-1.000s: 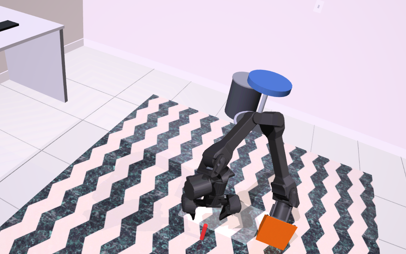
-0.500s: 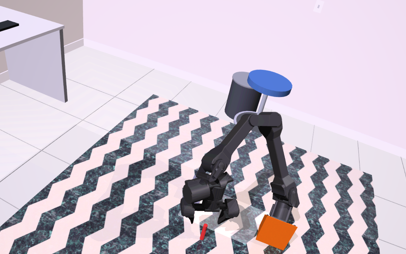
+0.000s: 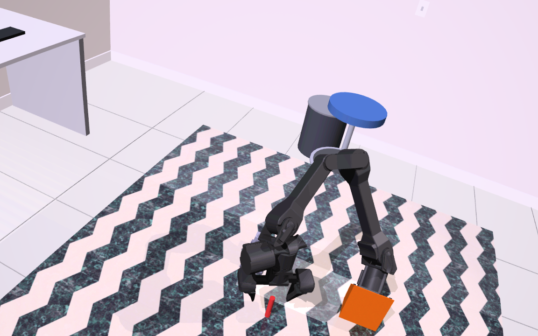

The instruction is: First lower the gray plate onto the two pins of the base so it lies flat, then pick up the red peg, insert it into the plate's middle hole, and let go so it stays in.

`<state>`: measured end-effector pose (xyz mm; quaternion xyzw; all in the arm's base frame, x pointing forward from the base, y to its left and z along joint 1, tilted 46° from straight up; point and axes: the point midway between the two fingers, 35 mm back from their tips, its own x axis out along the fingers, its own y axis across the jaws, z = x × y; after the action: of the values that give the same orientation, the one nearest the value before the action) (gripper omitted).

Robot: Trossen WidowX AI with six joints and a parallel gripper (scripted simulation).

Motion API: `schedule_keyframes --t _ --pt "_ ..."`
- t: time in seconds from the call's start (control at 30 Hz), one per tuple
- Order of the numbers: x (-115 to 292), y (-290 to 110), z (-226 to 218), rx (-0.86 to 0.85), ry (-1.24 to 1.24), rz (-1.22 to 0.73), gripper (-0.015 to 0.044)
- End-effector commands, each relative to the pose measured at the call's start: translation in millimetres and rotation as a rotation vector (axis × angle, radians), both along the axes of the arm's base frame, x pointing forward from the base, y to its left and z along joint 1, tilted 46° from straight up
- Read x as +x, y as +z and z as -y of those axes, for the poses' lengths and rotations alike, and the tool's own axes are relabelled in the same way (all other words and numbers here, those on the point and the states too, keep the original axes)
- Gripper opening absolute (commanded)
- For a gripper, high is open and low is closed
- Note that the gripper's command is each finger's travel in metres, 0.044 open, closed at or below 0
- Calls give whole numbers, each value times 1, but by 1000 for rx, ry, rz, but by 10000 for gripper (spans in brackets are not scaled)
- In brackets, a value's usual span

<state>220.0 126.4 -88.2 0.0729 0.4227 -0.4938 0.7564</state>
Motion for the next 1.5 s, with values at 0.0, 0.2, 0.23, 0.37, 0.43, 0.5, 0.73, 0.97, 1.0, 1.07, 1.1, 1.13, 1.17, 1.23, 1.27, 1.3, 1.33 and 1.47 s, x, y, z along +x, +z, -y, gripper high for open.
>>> schedule_keyframes --t 0.0,0.2,0.23,0.37,0.43,0.5,0.73,0.97,1.0,1.07,1.1,1.13,1.17,1.23,1.27,1.3,1.33,1.47 --pt "-2 -7 9 -16 5 -11 440" --pt "-1 -13 16 -16 3 -9 440" --pt "-1 -14 17 -16 3 -9 440" --pt "0 -18 22 -17 2 -8 440" --pt "0 -19 22 -17 2 -7 440" --pt "0 -19 22 -17 2 -7 388" --pt "0 -19 22 -17 2 -7 204" --pt "0 -19 22 -17 2 -7 40" --pt "0 -19 22 -17 2 -7 33" --pt "0 -19 22 -17 2 -7 20" --pt "0 -19 22 -17 2 -7 13" --pt "0 -19 22 -17 2 -7 6" --pt "0 -19 22 -17 2 -7 0" --pt "0 -19 22 -17 2 -7 0" --pt "0 -19 22 -17 2 -7 0" --pt "0 -18 21 -16 2 -7 0" --pt "0 -17 20 -16 2 -7 0" --pt "0 -11 12 -15 3 -8 0"
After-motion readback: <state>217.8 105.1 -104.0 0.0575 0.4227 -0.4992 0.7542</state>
